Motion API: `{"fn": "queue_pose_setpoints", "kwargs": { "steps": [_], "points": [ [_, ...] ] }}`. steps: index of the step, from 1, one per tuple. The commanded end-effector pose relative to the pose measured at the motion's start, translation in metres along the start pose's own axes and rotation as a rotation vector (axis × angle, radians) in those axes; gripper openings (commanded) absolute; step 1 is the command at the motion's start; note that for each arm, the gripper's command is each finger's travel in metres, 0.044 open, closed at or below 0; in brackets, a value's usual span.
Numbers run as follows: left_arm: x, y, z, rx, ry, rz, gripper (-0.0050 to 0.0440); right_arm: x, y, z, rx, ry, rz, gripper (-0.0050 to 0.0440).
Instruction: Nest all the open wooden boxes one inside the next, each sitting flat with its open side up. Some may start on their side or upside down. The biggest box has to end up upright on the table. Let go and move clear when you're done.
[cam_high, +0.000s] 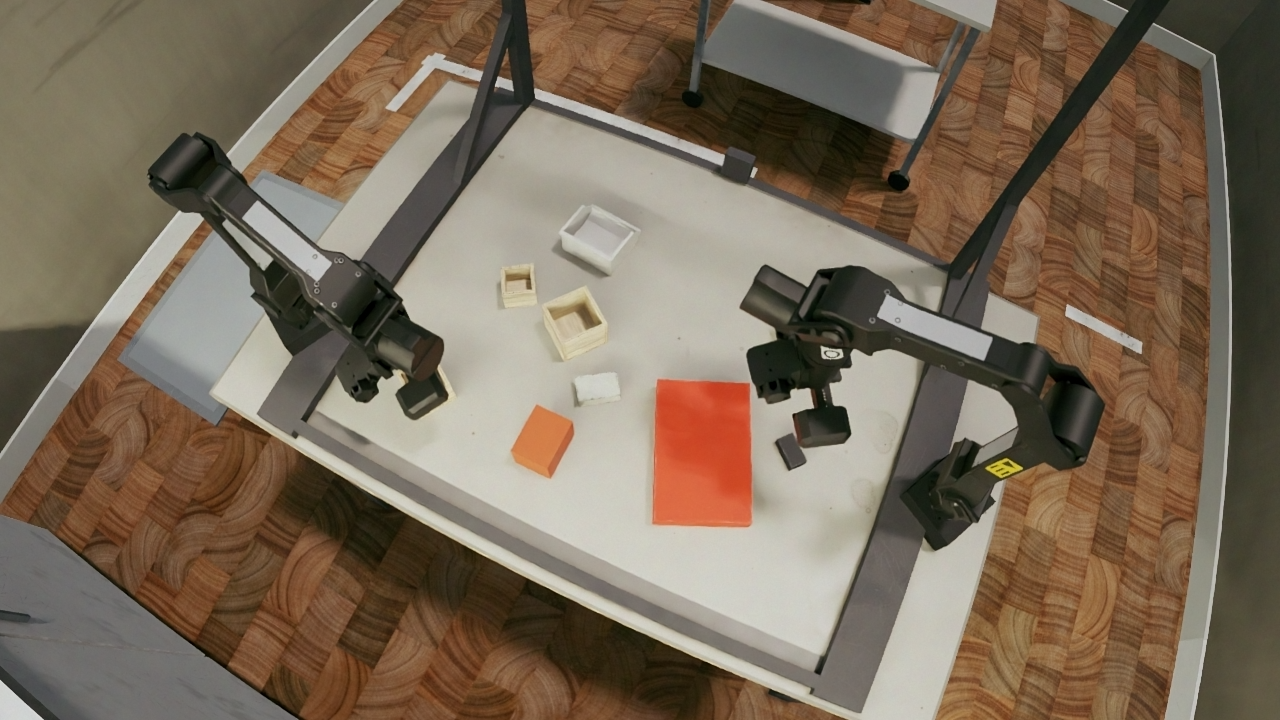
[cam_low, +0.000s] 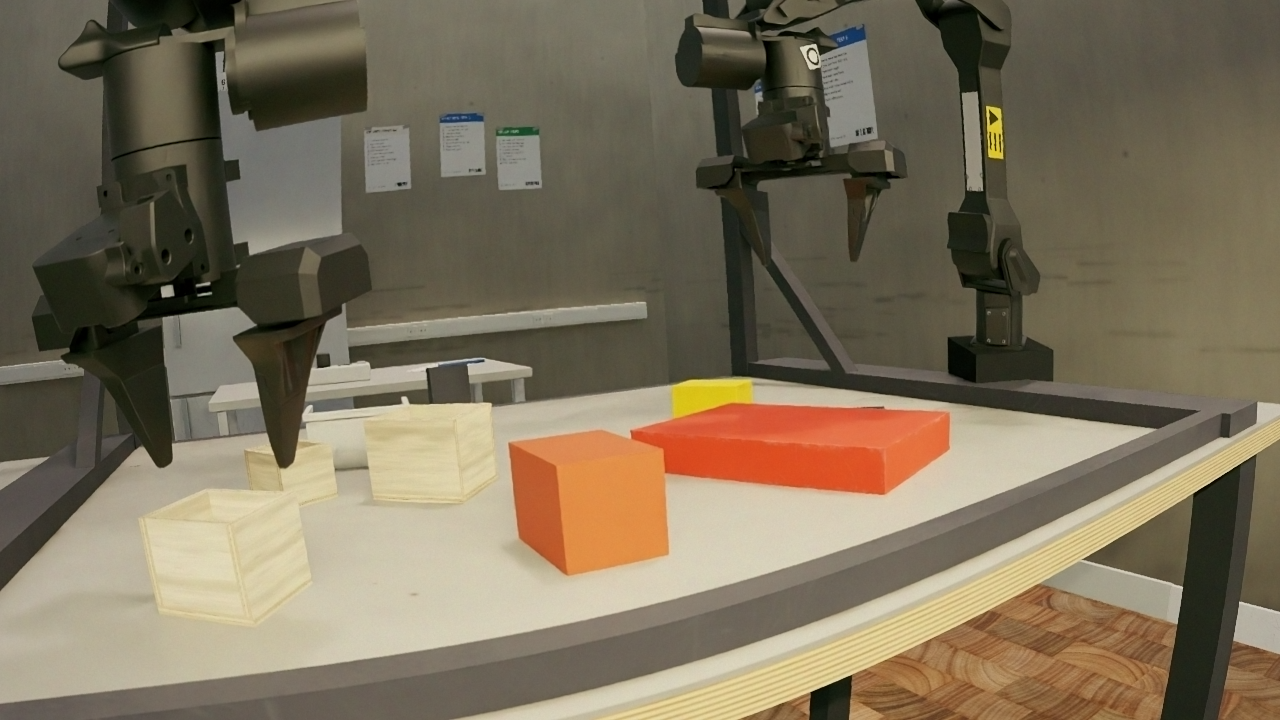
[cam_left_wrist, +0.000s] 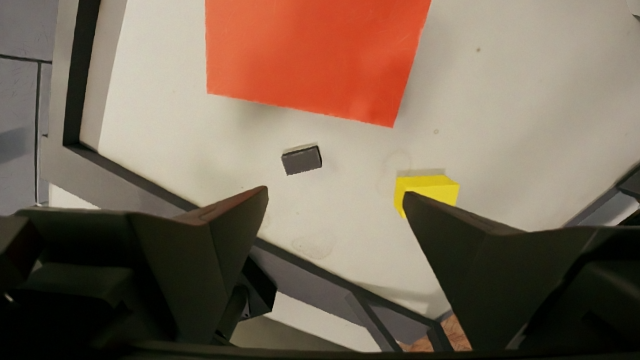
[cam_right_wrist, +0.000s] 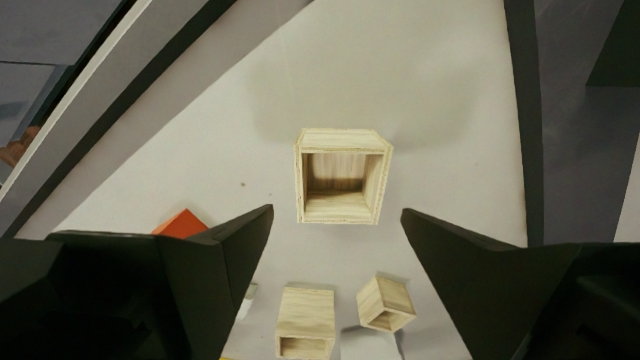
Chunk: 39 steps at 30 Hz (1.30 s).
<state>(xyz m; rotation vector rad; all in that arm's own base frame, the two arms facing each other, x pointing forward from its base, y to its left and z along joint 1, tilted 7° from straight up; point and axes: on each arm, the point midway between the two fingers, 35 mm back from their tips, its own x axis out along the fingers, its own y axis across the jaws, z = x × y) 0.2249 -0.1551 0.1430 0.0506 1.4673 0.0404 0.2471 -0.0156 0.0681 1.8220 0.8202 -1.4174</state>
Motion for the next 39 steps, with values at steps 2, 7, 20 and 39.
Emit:
{"fn": "queue_pose_setpoints", "kwargs": {
  "steps": [2,7,20,39],
  "points": [
    [-0.0057,0.0,0.0012,-0.006,-0.016,-0.014,0.04,-0.0147,0.0027,-0.0048,0.006,-0.155,0.0,0.04],
    [-0.0057,0.0,0.0012,-0.006,-0.016,-0.014,0.04,-0.0155,0.0028,-0.005,0.006,-0.162,0.001,0.04],
    [-0.0057,0.0,0.0012,-0.006,-0.016,-0.014,0.04,-0.0154,0.0008,-0.0034,0.005,-0.158,0.0,0.04],
    [-0.0057,0.0,0.0012,-0.006,-0.016,-0.014,0.04,-0.0154,0.0008,-0.0034,0.005,-0.158,0.0,0.04]
  ]
}}
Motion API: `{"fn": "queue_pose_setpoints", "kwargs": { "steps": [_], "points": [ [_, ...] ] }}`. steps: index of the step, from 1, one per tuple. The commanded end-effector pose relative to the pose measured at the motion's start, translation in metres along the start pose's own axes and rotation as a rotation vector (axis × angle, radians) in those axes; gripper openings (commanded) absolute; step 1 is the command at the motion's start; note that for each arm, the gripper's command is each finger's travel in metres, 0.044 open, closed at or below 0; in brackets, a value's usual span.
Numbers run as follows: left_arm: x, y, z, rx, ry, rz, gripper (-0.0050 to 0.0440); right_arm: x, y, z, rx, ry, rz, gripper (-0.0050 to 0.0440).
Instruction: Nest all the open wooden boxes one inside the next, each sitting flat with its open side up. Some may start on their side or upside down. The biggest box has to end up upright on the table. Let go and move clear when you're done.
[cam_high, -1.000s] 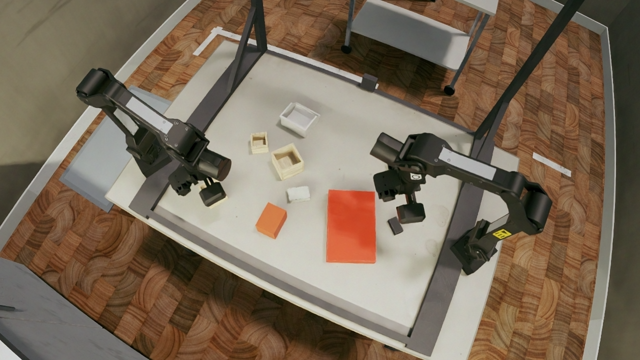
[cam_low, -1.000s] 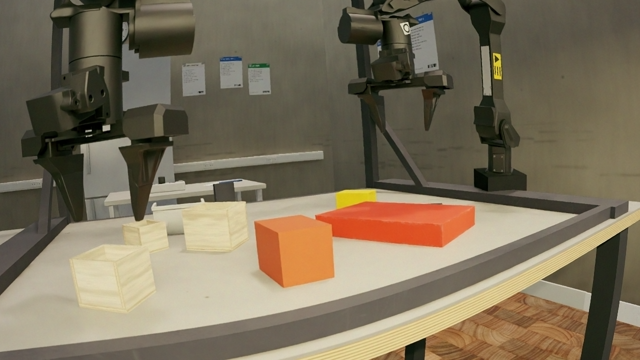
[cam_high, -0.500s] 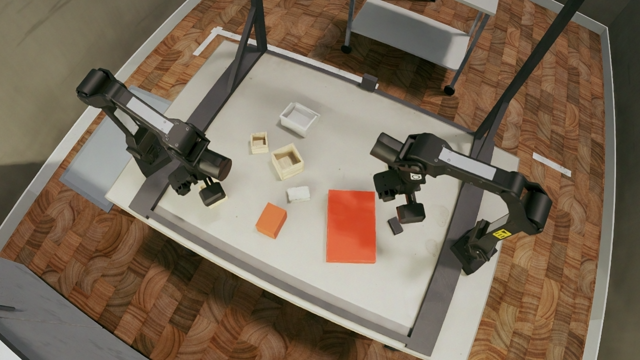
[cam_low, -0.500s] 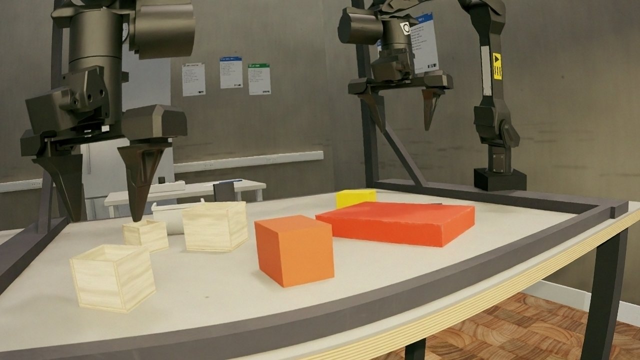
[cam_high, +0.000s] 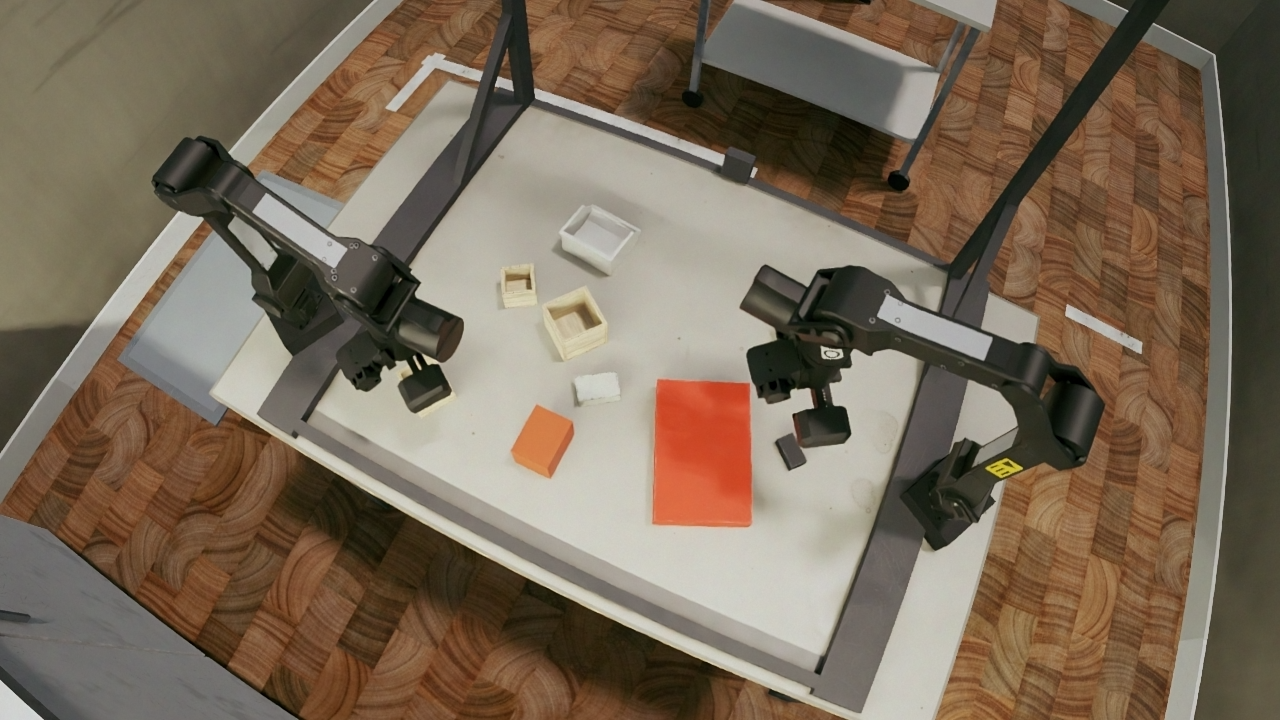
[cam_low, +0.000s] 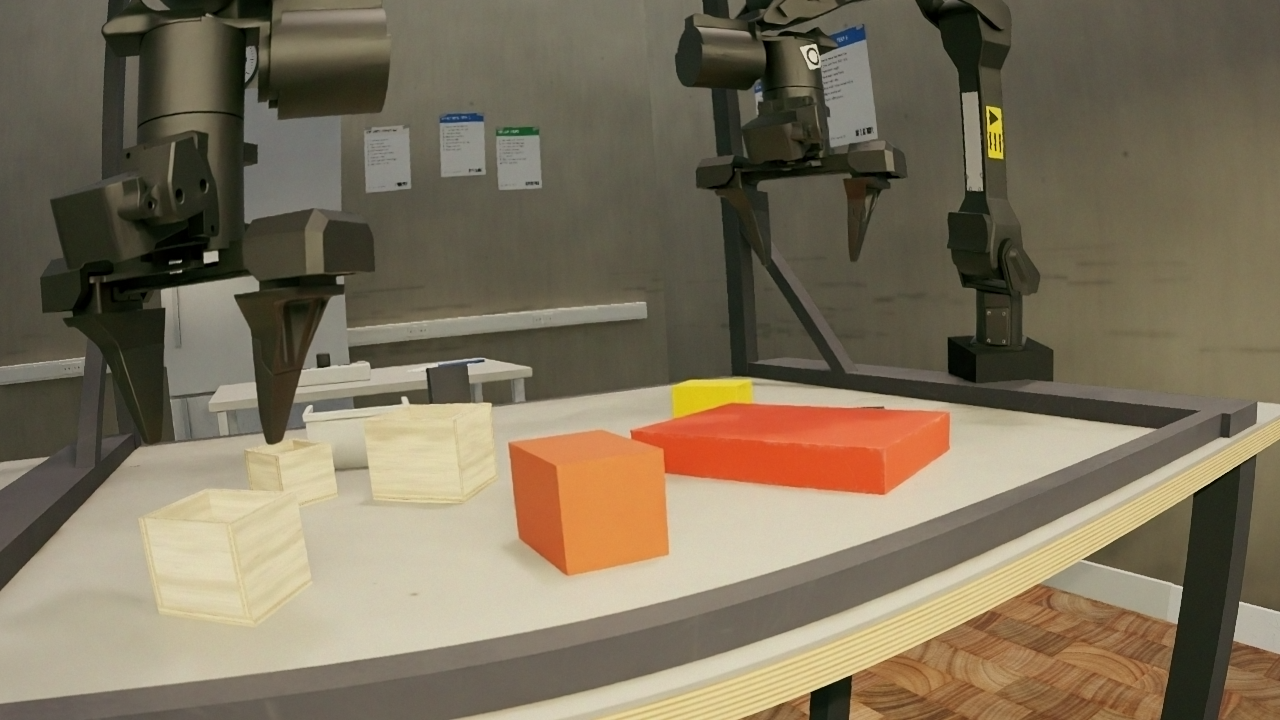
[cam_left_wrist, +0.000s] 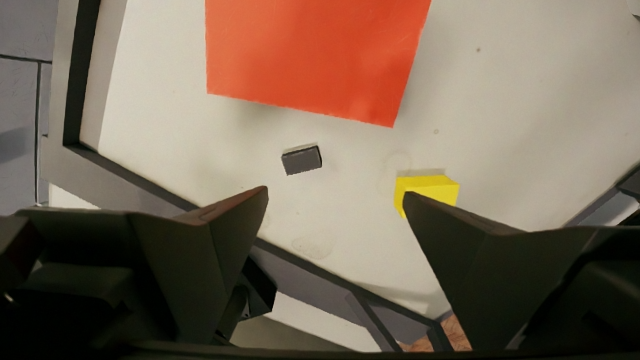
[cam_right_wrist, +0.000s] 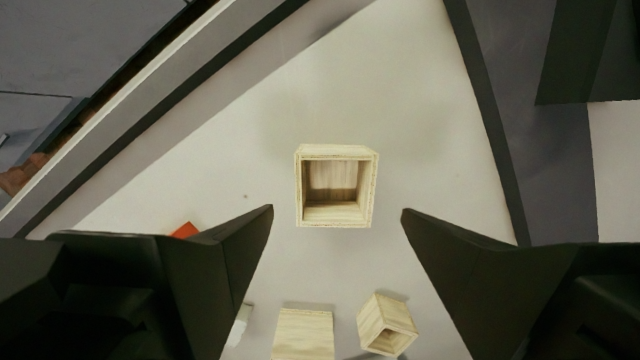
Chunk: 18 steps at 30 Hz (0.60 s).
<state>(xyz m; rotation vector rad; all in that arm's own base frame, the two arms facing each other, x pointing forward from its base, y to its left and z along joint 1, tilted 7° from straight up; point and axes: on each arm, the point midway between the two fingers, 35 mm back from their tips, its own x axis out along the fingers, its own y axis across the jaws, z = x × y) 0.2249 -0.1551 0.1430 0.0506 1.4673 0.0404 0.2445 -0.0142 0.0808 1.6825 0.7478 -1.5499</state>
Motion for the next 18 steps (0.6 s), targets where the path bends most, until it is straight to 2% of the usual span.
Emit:
{"fn": "queue_pose_setpoints", "kwargs": {
  "steps": [1,11,15,18],
  "points": [
    [-0.0057,0.0,0.0012,-0.006,-0.016,-0.014,0.04,-0.0028,0.0021,-0.001,0.003,0.002,0.011,0.04],
    [-0.0057,0.0,0.0012,-0.006,-0.016,-0.014,0.04,-0.0028,0.0021,-0.001,0.003,0.002,0.011,0.04],
    [-0.0057,0.0,0.0012,-0.006,-0.016,-0.014,0.04,-0.0038,0.0024,-0.0014,-0.034,0.009,0.014,0.0304],
    [-0.0057,0.0,0.0012,-0.006,-0.016,-0.014,0.04,-0.0036,0.0024,-0.0014,-0.142,0.007,0.014,0.0232]
  ]
}}
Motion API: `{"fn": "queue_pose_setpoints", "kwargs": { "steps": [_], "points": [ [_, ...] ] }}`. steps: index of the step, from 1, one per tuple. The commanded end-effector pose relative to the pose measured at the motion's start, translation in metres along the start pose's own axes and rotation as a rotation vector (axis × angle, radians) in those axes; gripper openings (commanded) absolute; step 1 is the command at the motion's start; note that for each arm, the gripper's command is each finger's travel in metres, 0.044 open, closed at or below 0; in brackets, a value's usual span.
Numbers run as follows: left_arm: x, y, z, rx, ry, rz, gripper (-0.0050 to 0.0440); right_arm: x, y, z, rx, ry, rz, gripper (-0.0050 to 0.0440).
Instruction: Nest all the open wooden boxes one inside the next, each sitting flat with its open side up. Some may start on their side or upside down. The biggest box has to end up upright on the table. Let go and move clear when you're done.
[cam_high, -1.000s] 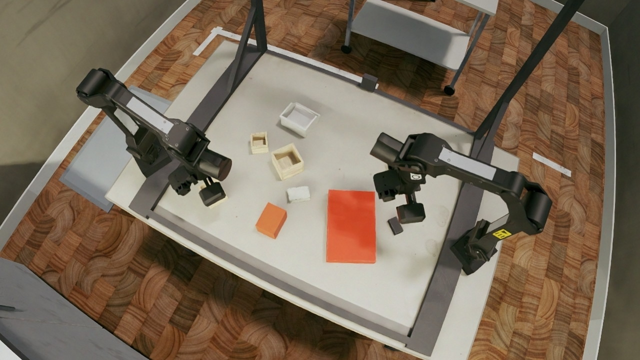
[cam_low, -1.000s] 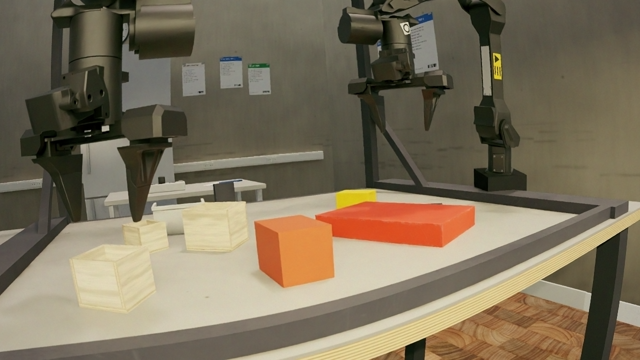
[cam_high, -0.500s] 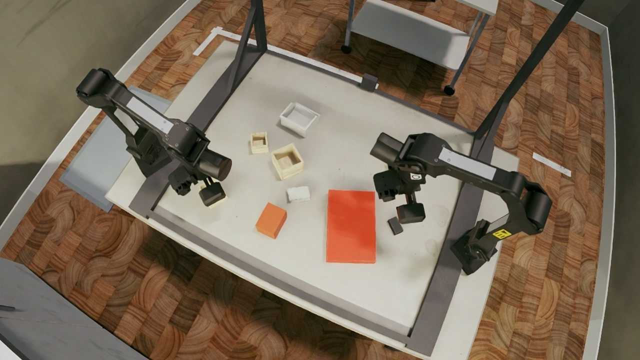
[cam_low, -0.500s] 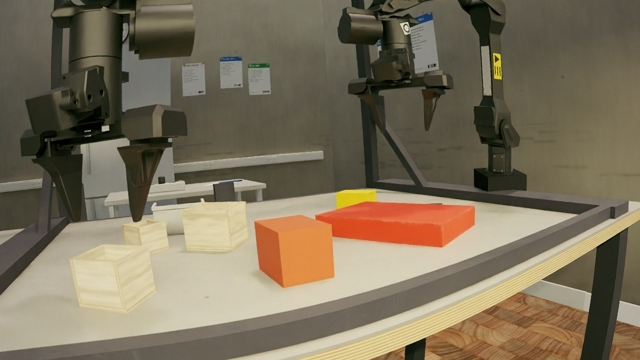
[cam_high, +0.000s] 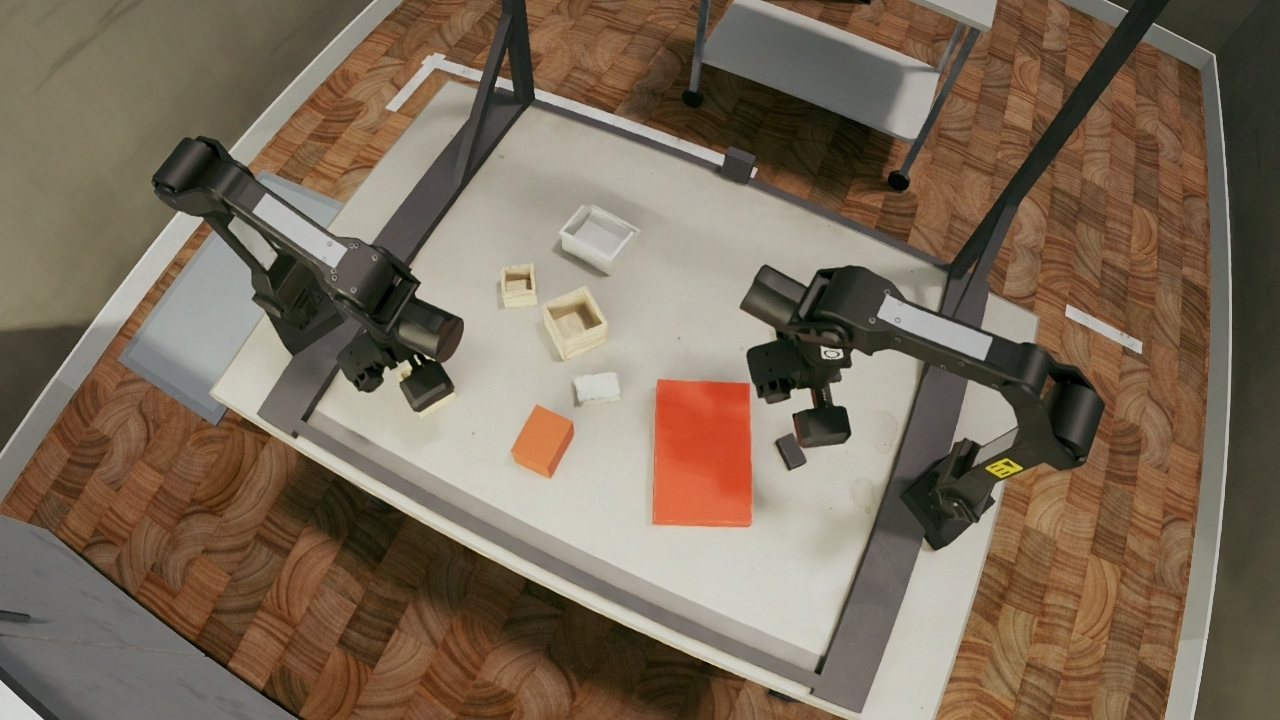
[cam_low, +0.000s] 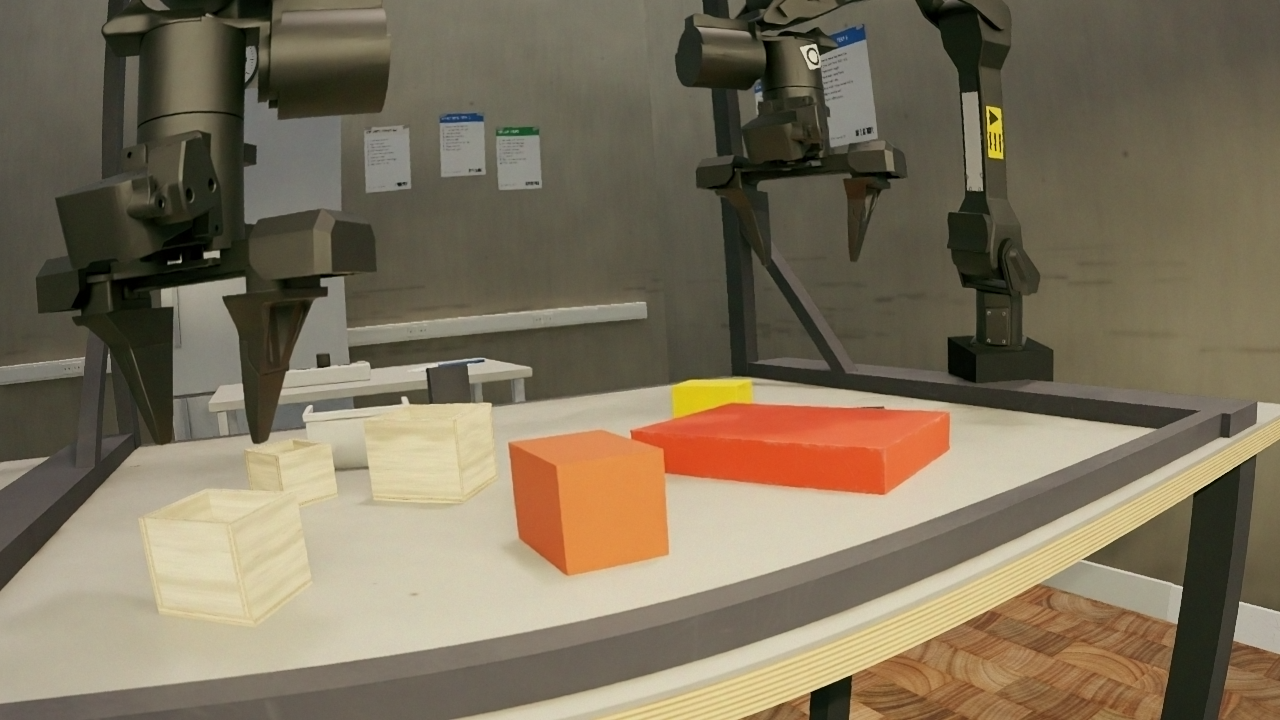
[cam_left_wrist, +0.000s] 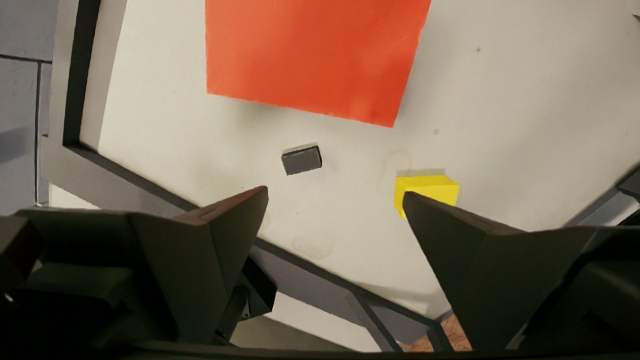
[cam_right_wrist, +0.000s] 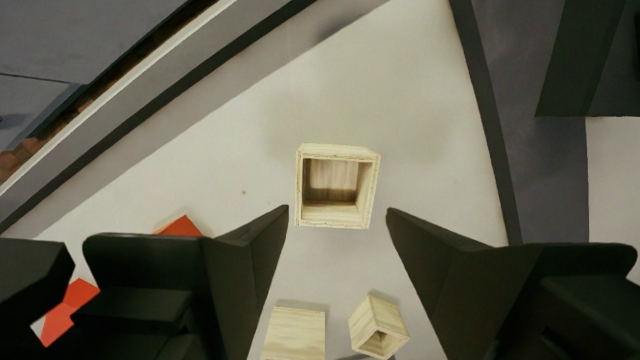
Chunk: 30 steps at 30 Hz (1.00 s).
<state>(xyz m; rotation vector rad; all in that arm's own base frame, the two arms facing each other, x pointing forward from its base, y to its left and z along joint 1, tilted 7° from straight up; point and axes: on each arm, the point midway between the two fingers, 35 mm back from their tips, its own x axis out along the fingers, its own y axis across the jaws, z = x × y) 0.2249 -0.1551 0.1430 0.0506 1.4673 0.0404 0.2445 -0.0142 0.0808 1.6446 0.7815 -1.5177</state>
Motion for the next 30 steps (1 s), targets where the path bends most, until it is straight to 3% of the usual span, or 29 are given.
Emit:
{"fn": "queue_pose_setpoints", "kwargs": {
  "steps": [1,8,10,12,30],
  "points": [
    [-0.0057,0.0,0.0012,-0.006,-0.016,-0.014,0.04,-0.0035,0.0025,-0.0013,-0.146,0.006,0.014,0.0208],
    [-0.0057,0.0,0.0012,-0.006,-0.016,-0.014,0.04,-0.003,0.0027,-0.0014,-0.525,0.001,0.01,0.004],
    [-0.0057,0.0,0.0012,-0.006,-0.016,-0.014,0.04,-0.003,0.0027,-0.0014,-0.525,0.001,0.01,0.004],
    [-0.0057,0.0,0.0012,-0.006,-0.016,-0.014,0.04,-0.0028,0.0028,-0.0015,-0.676,0.0,0.009,0.0],
    [-0.0057,0.0,0.0012,-0.006,-0.016,-0.014,0.04,-0.0025,0.0031,-0.0016,-1.458,-0.004,0.005,0.0]
  ]
}}
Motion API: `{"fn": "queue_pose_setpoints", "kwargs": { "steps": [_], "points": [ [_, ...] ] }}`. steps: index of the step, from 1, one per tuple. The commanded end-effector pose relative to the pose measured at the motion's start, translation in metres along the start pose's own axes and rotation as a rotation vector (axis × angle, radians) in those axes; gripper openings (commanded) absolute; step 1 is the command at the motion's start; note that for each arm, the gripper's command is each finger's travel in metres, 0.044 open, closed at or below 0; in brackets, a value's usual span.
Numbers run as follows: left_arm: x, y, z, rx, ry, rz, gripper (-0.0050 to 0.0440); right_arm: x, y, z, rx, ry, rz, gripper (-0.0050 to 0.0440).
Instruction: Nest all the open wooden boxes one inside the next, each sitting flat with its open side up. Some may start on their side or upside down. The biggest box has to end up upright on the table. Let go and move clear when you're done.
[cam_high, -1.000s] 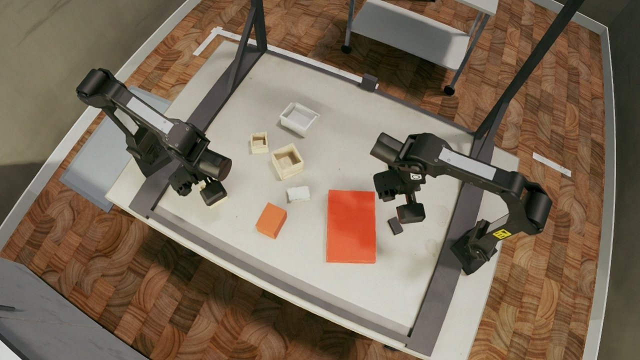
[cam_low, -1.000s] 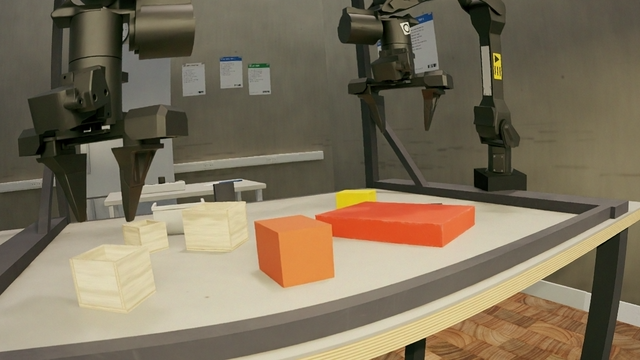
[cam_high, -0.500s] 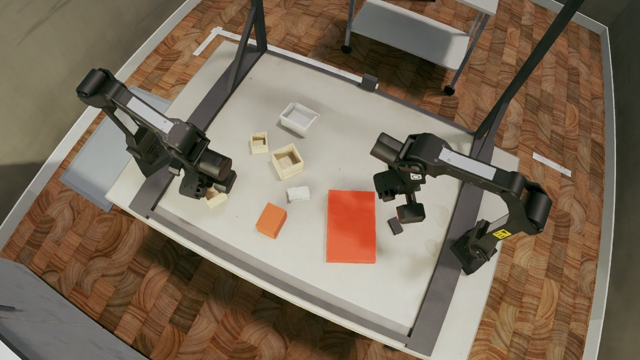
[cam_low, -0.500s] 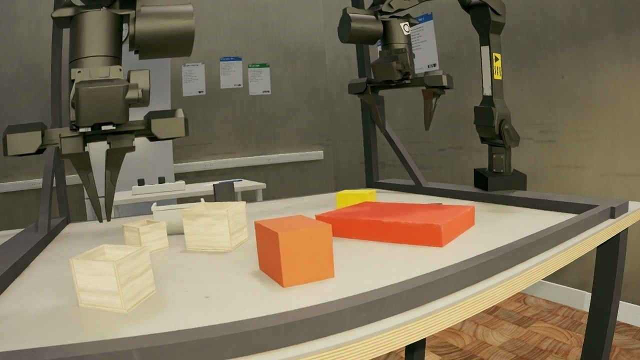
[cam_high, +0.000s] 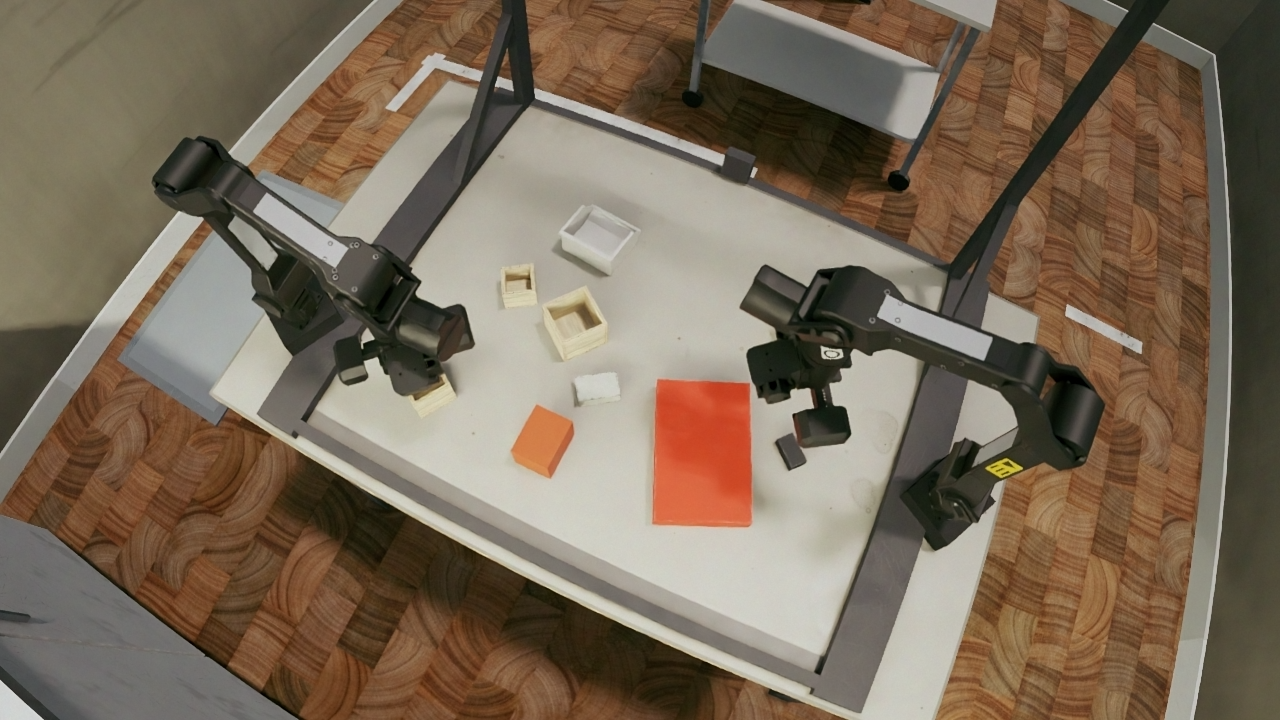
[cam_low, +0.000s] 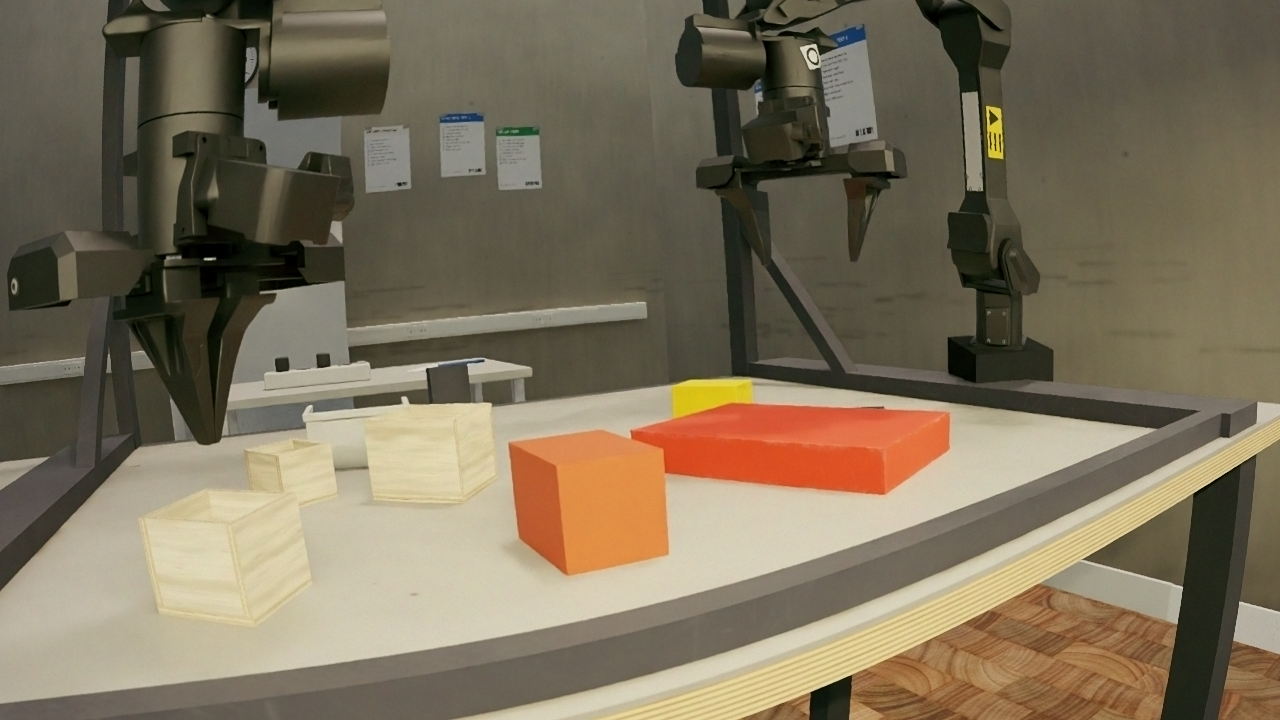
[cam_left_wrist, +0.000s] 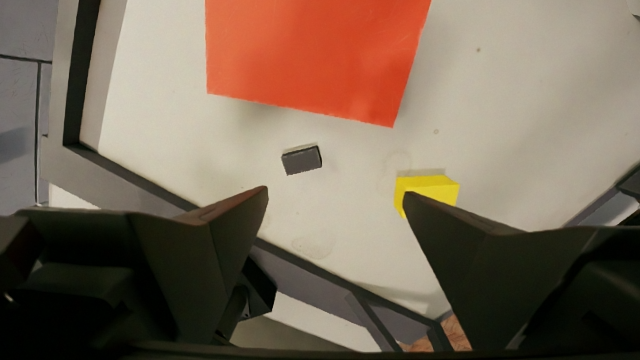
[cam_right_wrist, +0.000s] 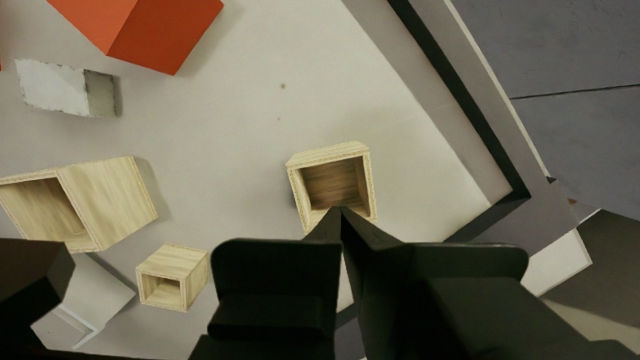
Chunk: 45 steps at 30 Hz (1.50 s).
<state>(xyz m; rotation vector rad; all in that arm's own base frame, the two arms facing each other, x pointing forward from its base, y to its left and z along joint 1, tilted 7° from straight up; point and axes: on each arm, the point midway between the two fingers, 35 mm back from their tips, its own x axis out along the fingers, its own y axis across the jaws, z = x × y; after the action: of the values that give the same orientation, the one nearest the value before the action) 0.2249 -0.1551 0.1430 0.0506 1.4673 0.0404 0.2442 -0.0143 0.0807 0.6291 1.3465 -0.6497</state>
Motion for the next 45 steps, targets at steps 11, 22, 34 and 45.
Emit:
{"fn": "queue_pose_setpoints", "kwargs": {
  "steps": [11,22,34,45],
  "points": [
    [-0.006,0.0,0.001,-0.006,-0.016,-0.014,0.04,0.005,0.0,0.0,-0.241,0.01,0.003,-0.0005],
    [-0.006,0.0,0.001,-0.006,-0.016,-0.014,0.04,0.038,-0.001,-0.001,-0.242,0.009,0.001,-0.005],
    [-0.006,0.0,0.001,-0.006,-0.016,-0.014,0.04,0.048,-0.001,-0.001,-0.242,0.009,0.002,0.0024],
    [-0.006,0.0,0.001,-0.006,-0.016,-0.014,0.04,0.043,0.002,0.002,-0.239,-0.007,0.011,0.0263]
  ]
}}
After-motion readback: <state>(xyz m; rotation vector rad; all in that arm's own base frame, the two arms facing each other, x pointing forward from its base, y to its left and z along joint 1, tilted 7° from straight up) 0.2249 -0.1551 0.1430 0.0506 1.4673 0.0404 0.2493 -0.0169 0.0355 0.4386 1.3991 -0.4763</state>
